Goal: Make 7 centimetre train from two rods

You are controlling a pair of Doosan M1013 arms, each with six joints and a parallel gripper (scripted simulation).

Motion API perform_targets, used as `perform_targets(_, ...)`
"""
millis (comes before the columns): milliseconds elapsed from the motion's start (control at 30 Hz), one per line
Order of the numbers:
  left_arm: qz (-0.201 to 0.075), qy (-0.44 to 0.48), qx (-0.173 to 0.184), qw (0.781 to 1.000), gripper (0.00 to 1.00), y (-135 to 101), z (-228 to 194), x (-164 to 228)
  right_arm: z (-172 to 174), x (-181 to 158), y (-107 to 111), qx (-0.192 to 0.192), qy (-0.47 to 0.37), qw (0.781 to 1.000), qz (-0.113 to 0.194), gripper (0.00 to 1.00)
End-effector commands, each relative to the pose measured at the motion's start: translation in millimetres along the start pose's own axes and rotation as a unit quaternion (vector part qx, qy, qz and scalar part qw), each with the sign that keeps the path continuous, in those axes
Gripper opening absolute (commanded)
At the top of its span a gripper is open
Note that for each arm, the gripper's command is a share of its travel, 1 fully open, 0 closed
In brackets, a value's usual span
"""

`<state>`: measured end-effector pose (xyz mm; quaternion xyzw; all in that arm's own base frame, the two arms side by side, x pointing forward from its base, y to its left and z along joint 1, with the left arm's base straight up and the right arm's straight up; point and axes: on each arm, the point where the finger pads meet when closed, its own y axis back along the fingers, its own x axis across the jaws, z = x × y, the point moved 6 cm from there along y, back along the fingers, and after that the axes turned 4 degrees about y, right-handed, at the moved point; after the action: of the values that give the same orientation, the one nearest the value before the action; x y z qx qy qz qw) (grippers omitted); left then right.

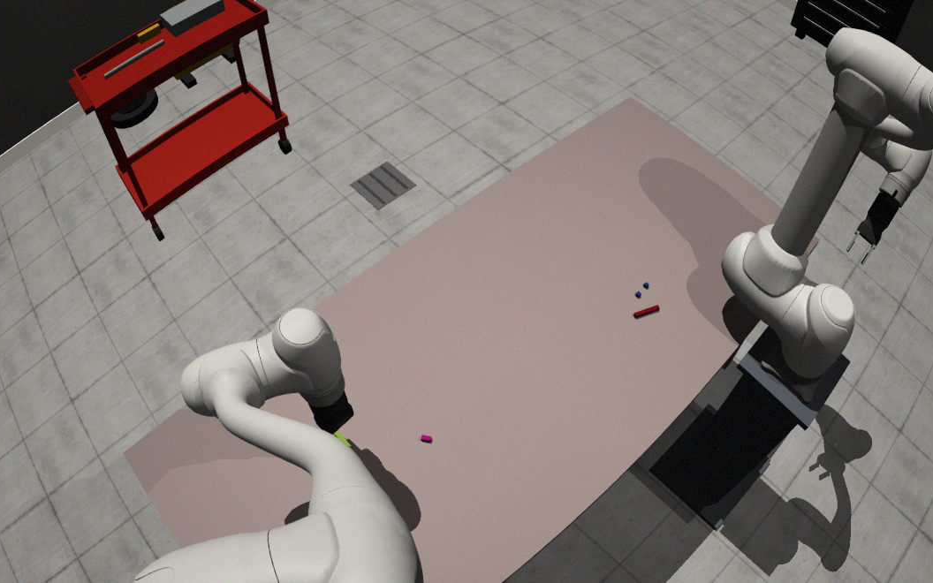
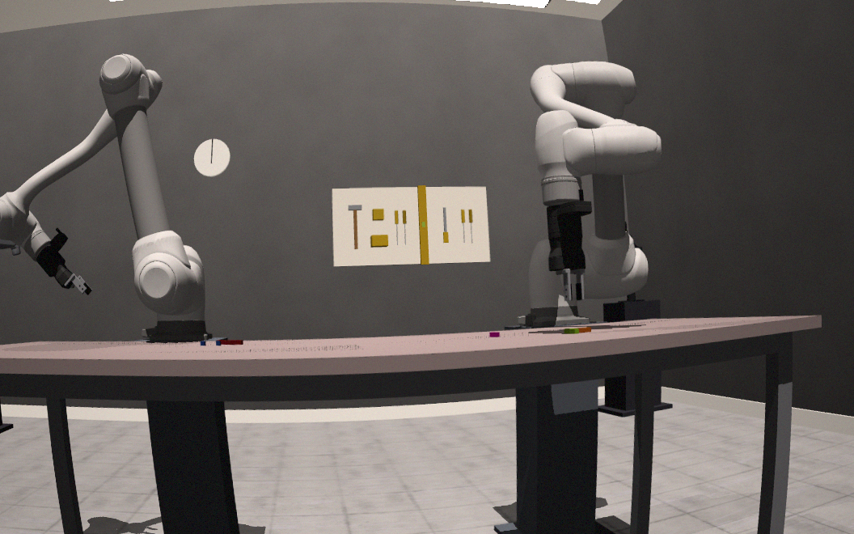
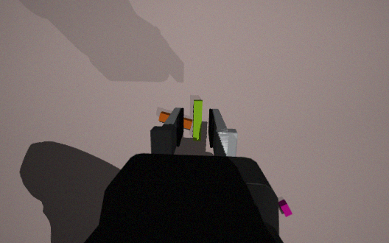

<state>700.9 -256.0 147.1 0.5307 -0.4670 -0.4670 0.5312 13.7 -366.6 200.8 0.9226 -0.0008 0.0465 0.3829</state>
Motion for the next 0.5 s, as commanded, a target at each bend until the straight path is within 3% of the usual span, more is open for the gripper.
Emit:
perform_targets(0, 0.000, 0.000, 0.001, 1.000, 0.54, 1, 0, 0, 0, 0, 0, 0.000, 0.000, 1.000, 0.000, 1.00)
perform_targets(467, 0.000, 0.000, 0.001, 1.000, 0.54, -10, 0, 0, 0, 0, 0, 0.000, 0.000, 1.000, 0.000, 1.00)
